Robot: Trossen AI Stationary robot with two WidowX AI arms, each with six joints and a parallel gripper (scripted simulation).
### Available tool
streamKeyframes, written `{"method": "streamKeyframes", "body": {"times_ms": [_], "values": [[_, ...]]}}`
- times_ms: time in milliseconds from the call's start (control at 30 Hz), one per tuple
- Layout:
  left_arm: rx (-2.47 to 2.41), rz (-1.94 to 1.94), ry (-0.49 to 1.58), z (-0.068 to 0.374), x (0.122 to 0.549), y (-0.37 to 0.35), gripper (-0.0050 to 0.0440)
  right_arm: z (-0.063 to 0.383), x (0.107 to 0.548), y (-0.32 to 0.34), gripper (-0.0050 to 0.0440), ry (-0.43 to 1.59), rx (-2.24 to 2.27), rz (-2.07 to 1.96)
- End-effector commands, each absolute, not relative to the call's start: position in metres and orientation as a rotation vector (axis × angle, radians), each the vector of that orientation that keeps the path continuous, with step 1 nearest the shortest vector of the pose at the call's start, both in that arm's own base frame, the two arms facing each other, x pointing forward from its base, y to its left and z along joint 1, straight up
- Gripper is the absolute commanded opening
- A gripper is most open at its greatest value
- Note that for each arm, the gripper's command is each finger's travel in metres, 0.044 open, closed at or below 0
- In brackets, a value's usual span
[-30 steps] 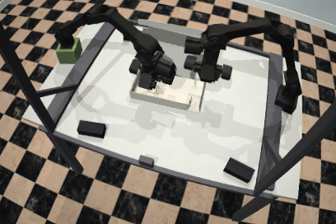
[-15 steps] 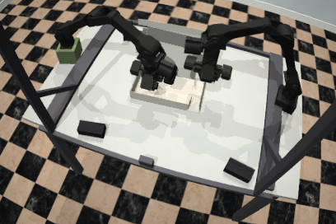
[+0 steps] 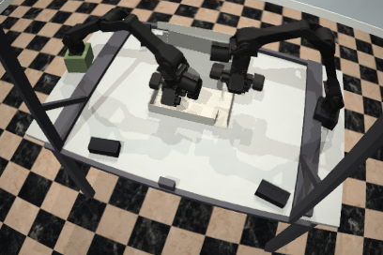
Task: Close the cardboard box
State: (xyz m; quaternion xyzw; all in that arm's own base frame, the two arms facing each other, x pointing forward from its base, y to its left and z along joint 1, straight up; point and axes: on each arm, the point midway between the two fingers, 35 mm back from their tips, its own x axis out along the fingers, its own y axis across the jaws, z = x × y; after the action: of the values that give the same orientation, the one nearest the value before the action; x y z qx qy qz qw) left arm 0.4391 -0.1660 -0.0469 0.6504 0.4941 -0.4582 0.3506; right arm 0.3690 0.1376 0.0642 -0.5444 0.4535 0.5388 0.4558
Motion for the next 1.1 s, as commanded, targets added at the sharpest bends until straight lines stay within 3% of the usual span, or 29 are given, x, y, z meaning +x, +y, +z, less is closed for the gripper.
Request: {"method": "streamKeyframes", "body": {"times_ms": [0, 733, 900, 1067], "values": [[1.686, -1.158, 1.257, -0.041, 0.444, -0.167, 0.0102, 0.072, 0.372, 0.139, 0.0172, 1.093, -1.35, 1.319], [1.679, -1.194, 1.292, -0.111, 0.402, -0.154, 0.0102, 0.072, 0.372, 0.139, 0.0172, 1.093, -1.35, 1.319], [1.681, -1.187, 1.285, -0.111, 0.402, -0.154, 0.0102, 0.072, 0.371, 0.139, 0.0172, 1.093, -1.35, 1.319], [1.701, -1.108, 1.207, -0.071, 0.437, -0.166, 0.0102, 0.072, 0.371, 0.138, 0.0172, 1.093, -1.35, 1.319]]}}
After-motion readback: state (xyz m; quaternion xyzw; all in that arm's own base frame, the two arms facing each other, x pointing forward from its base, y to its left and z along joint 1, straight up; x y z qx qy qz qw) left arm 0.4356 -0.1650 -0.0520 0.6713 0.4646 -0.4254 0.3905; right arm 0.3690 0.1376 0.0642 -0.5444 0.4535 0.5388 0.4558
